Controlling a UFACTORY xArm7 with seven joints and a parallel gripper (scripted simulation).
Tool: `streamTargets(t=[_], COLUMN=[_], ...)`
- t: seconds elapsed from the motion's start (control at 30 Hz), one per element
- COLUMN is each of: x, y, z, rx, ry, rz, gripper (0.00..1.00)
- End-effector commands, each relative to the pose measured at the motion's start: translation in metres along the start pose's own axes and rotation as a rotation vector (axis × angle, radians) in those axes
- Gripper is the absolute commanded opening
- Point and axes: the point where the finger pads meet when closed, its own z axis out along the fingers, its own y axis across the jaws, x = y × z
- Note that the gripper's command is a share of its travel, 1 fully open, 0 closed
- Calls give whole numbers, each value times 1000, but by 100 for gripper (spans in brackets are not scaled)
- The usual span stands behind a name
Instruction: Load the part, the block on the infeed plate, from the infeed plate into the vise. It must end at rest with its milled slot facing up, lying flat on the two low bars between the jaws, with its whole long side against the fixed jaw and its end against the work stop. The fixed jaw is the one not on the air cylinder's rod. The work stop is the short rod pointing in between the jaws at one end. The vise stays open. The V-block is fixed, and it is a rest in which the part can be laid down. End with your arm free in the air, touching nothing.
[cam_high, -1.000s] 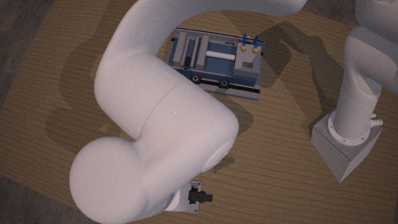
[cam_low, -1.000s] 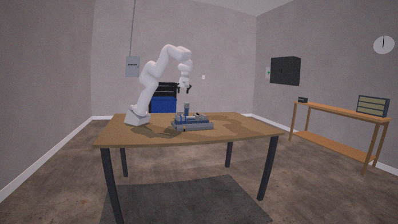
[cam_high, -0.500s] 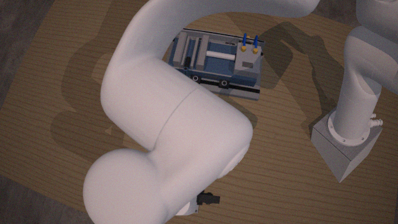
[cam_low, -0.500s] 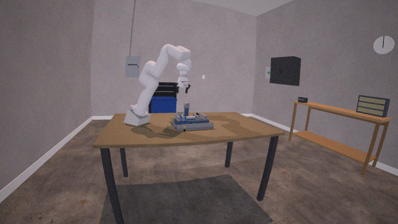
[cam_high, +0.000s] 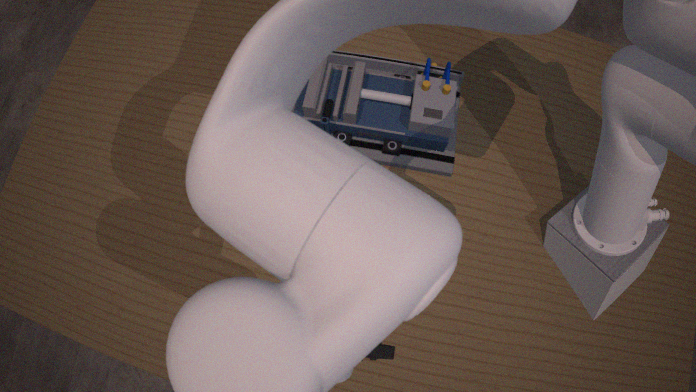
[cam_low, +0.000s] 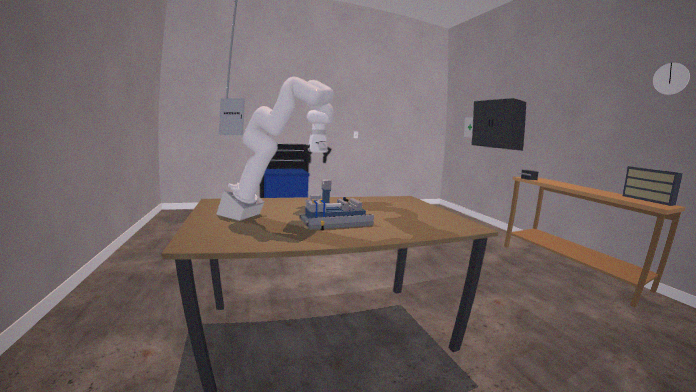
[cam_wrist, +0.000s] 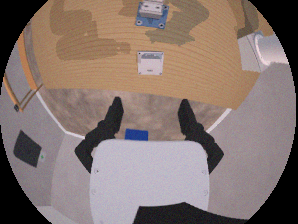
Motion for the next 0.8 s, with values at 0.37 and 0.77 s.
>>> streamTargets(t=[0.37, 0.77], x=[-1, -1], y=[0, 0], z=[-2, -2], rx=[5, 5], ry=[-2, -2], rz=[-1, -1], gripper=[89, 89])
